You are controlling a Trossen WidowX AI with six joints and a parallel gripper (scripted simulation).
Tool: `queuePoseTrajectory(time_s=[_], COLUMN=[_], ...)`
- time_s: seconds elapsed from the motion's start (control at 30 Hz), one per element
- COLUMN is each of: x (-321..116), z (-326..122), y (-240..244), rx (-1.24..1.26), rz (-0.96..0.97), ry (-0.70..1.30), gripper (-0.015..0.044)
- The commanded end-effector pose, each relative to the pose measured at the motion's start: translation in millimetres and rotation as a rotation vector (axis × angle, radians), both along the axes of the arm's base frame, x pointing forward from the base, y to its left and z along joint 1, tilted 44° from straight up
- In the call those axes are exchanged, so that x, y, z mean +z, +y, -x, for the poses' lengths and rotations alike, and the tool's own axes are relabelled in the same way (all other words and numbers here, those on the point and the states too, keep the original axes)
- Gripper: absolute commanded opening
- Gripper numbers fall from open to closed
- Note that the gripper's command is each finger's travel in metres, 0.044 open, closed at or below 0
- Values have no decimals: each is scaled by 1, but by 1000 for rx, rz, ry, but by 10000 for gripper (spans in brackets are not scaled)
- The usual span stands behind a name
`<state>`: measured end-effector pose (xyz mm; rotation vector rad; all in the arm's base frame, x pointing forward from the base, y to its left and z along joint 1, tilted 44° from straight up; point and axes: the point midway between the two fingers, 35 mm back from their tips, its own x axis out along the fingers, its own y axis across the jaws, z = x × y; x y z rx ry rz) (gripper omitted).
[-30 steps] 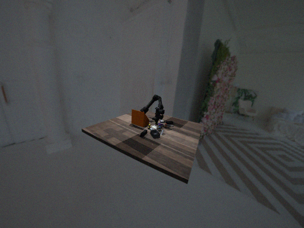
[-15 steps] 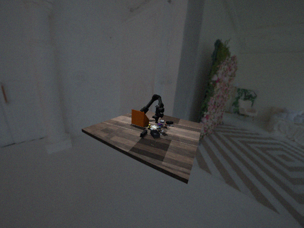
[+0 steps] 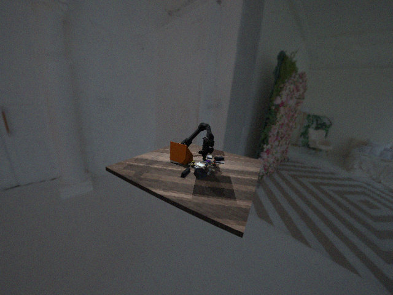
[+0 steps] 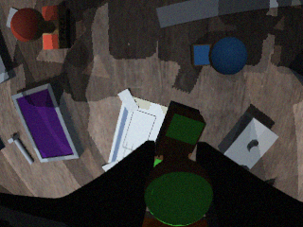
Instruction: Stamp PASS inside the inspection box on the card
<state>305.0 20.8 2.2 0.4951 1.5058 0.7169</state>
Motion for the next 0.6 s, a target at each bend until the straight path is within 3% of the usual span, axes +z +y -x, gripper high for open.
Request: queuePoseTrajectory(time_s=[0.0, 0.57], x=[-7, -55], z=[-15, -60], y=[-10, -48], rx=[1, 3], rz=[7, 8], ry=[-9, -15], gripper=[0, 0])
